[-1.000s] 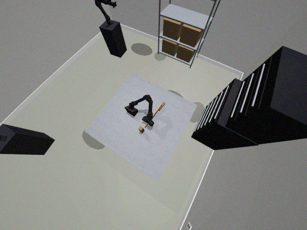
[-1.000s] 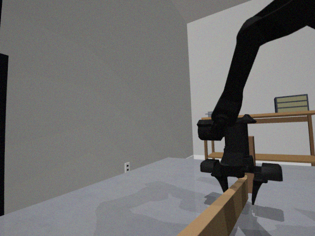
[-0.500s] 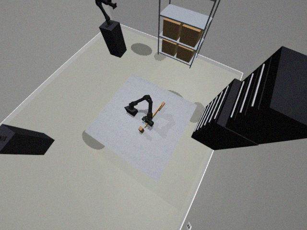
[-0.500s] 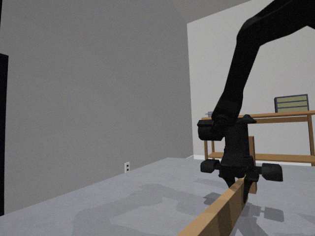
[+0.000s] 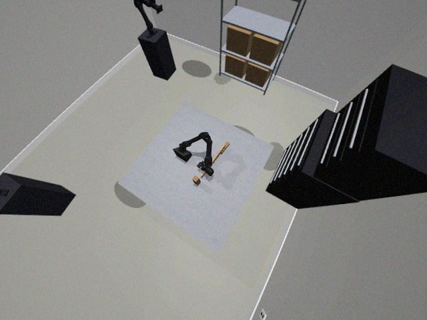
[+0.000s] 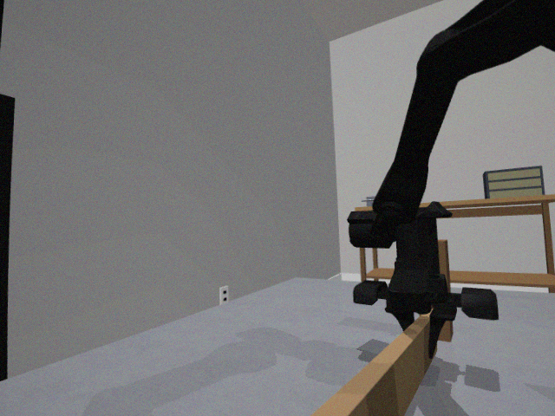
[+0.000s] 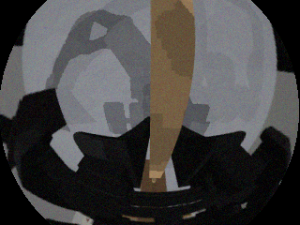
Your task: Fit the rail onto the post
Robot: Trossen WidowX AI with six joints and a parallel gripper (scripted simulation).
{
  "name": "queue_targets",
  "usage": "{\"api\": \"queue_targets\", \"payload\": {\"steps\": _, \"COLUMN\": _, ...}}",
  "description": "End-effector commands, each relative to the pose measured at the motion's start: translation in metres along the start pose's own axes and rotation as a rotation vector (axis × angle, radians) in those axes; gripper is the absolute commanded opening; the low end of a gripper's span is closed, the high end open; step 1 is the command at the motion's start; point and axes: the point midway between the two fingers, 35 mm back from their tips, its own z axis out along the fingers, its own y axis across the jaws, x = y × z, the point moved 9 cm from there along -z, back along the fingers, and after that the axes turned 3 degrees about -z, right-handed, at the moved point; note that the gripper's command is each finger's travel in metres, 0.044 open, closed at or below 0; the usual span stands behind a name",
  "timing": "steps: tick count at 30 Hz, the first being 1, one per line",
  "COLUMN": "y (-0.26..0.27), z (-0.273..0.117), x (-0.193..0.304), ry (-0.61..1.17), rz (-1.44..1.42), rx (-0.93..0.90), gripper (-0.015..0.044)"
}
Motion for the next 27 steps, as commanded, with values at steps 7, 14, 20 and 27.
{"api": "queue_targets", "payload": {"steps": 7, "y": 0.0, "z": -0.006, "x": 0.001, "ry": -0.005, "rz": 0.001, "rx": 0.002, "gripper": 0.0}}
{"api": "queue_targets", "payload": {"steps": 14, "y": -0.002, "z": -0.009, "x": 0.001, "ry": -0.005, "rz": 0.001, "rx": 0.002, "gripper": 0.0}}
{"api": "queue_targets", "payload": {"steps": 20, "y": -0.003, "z": -0.012, "x": 0.001, "ry": -0.004, "rz": 0.001, "rx": 0.002, "gripper": 0.0}}
{"api": "queue_targets", "payload": {"steps": 27, "y": -0.005, "z": -0.016, "x": 0.001, "ry": -0.004, "rz": 0.001, "rx": 0.002, "gripper": 0.0}}
